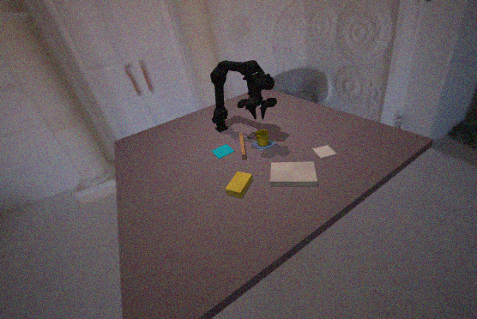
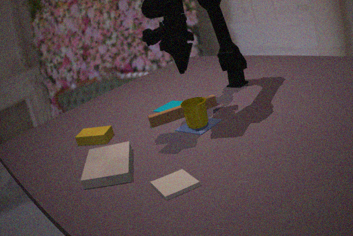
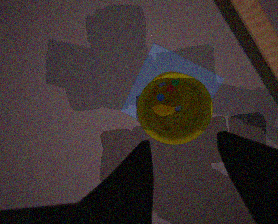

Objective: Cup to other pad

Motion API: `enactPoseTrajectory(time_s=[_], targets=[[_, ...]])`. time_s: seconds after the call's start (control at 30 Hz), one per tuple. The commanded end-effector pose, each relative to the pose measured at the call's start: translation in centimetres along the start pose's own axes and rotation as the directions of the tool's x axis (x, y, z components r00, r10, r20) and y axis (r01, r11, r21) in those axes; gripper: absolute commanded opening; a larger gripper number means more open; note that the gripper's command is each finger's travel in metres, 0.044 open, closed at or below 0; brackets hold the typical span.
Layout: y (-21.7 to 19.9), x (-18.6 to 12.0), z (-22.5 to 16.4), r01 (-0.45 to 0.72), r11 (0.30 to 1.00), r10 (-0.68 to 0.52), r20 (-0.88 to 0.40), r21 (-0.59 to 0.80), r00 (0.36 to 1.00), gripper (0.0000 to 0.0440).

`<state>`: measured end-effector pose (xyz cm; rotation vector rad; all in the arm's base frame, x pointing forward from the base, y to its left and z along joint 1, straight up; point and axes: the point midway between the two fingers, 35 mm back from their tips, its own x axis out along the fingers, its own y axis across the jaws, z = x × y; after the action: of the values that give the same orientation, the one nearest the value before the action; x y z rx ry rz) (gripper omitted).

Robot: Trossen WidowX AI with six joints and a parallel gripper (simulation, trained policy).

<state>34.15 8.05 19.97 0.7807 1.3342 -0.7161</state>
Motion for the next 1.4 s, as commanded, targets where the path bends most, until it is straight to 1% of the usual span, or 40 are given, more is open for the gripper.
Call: enactPoseTrajectory(time_s=[0.0, 0.27, 0.53, 0.87, 1.23, 1.3, 1.37], targets=[[-0.7, 1.3, -0.1, 0.073, 0.997, -0.072, -0.011, 0.012, 0.997, 0.0179], [-1.6, 3.7, -0.3, 0.161, 0.986, -0.161, -0.022, 0.032, 0.987, 0.0189], [-2.1, 6.1, -0.5, 0.22, 0.974, -0.219, -0.027, 0.046, 0.975, 0.0202], [-2.7, 9.2, -0.6, 0.266, 0.963, -0.265, -0.032, 0.035, 0.964, 0.0208], [-3.4, 12.8, -0.8, 0.293, 0.956, -0.293, -0.043, -0.018, 0.955, 0.021], [-3.5, 13.2, -0.8, 0.29, 0.957, -0.291, -0.041, -0.025, 0.956, 0.0175], [-3.6, 13.4, -0.7, 0.288, 0.957, -0.29, -0.039, -0.033, 0.956, 0.0125]])
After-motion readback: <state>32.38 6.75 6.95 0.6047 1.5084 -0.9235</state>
